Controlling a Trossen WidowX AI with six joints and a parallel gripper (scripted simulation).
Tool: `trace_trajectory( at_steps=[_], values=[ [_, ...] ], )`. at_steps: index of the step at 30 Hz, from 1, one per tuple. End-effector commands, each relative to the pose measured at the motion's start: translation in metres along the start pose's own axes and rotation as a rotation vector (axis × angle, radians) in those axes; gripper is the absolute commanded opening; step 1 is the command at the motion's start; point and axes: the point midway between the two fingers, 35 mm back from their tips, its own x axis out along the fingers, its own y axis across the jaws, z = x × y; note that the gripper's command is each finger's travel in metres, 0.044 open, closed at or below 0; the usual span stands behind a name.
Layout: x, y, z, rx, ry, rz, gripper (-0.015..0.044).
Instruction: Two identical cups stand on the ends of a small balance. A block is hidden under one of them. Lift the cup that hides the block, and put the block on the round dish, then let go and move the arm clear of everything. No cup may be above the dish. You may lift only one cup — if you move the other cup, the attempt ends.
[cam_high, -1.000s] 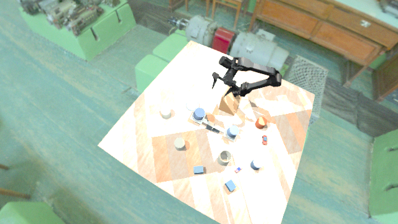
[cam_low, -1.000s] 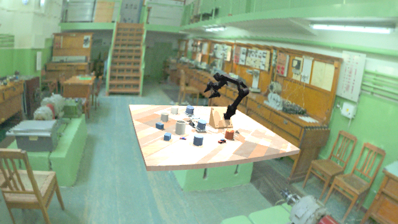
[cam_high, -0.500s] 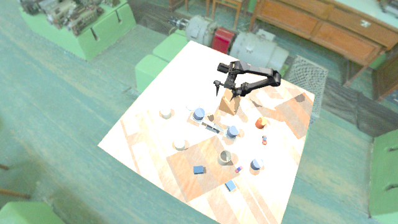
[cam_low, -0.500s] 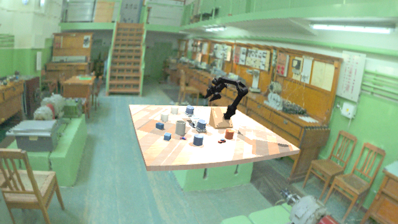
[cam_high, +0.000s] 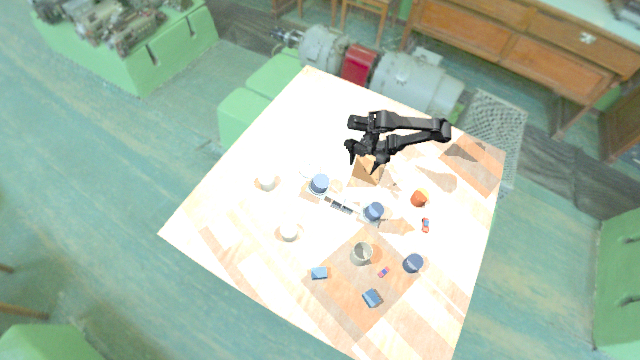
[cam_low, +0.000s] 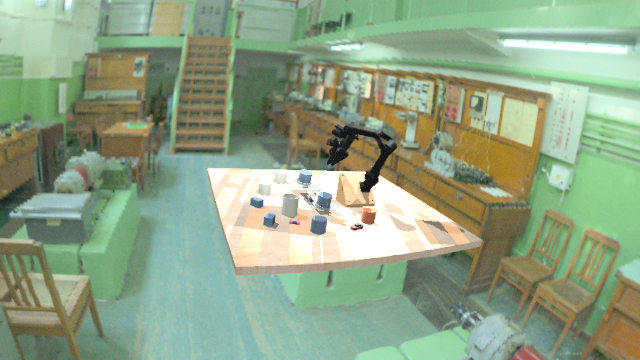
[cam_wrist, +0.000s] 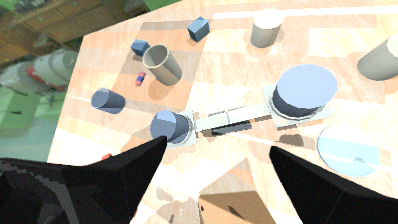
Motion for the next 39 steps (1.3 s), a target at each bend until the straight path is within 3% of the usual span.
trace_trajectory(
  at_steps=[1, 21, 39],
  values=[
    [0.010, 0.008, 0.002, 0.111, 0.057, -0.013, 0.0440],
    [0.070, 0.060, 0.005, 0.712, 0.294, -0.211, 0.0440],
    [0.124, 0.114, -0.016, 1.197, 0.348, -0.524, 0.0440]
  ],
)
